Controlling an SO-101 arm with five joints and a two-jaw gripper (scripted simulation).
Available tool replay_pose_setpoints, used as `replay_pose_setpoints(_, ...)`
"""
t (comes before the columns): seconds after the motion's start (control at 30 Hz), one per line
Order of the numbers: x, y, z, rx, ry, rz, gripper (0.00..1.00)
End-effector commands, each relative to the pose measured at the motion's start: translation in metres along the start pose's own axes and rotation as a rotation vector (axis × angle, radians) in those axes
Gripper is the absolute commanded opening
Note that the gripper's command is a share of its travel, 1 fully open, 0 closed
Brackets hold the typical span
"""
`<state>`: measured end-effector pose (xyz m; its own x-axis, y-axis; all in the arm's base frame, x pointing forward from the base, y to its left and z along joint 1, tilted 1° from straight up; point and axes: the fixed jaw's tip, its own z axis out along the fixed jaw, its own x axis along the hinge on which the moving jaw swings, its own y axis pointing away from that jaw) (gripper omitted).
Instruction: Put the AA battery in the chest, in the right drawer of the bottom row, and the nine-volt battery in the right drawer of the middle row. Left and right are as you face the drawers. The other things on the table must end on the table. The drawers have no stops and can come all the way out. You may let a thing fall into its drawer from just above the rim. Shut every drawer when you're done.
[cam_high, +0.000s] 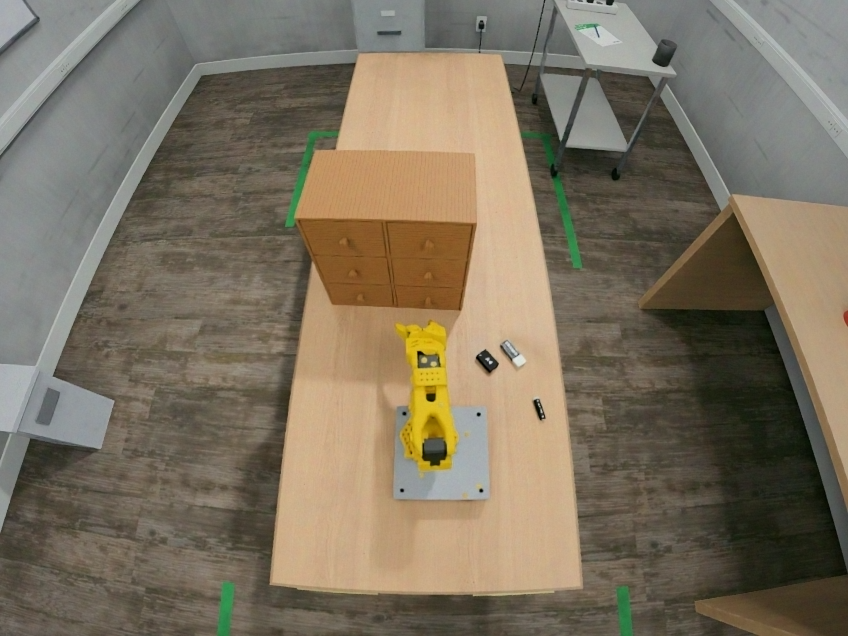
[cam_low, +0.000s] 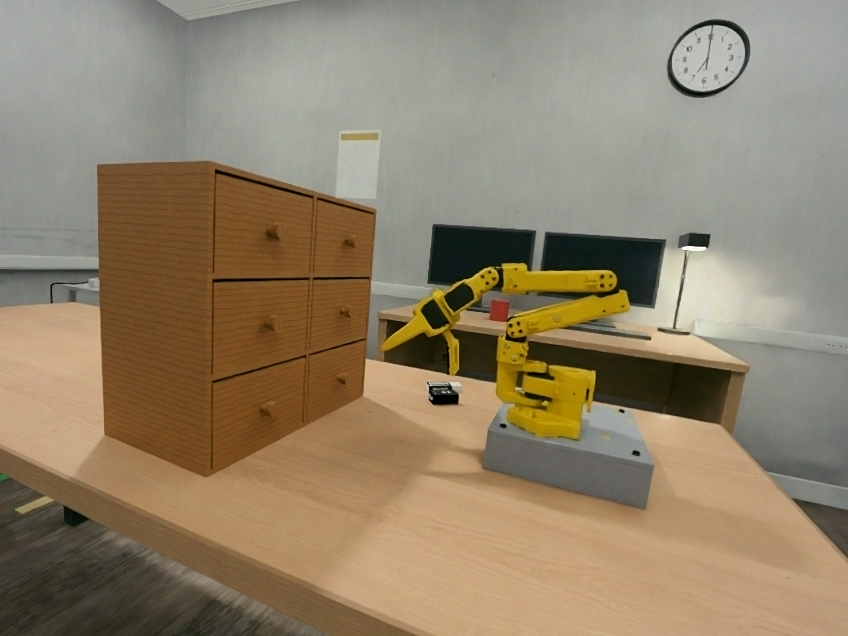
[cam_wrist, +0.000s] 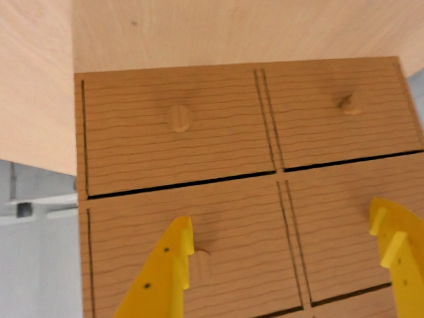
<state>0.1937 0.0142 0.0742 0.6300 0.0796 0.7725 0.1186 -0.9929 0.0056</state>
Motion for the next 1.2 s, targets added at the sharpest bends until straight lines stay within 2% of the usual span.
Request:
replay_pose_setpoints(0.0,-0.003,0.009,0.007,-0.035,0.047,0.010,0.35)
replay_pose_setpoints(0.1,-0.005,0.013,0.010,-0.054,0.069,0.018,0.33)
replay_pose_setpoints(0.87,-0.005,0.013,0.010,-0.054,0.069,0.018,0.21)
replay_pose_setpoints(1.17,0.000,0.015,0.030,-0.056,0.069,0.021,0.21)
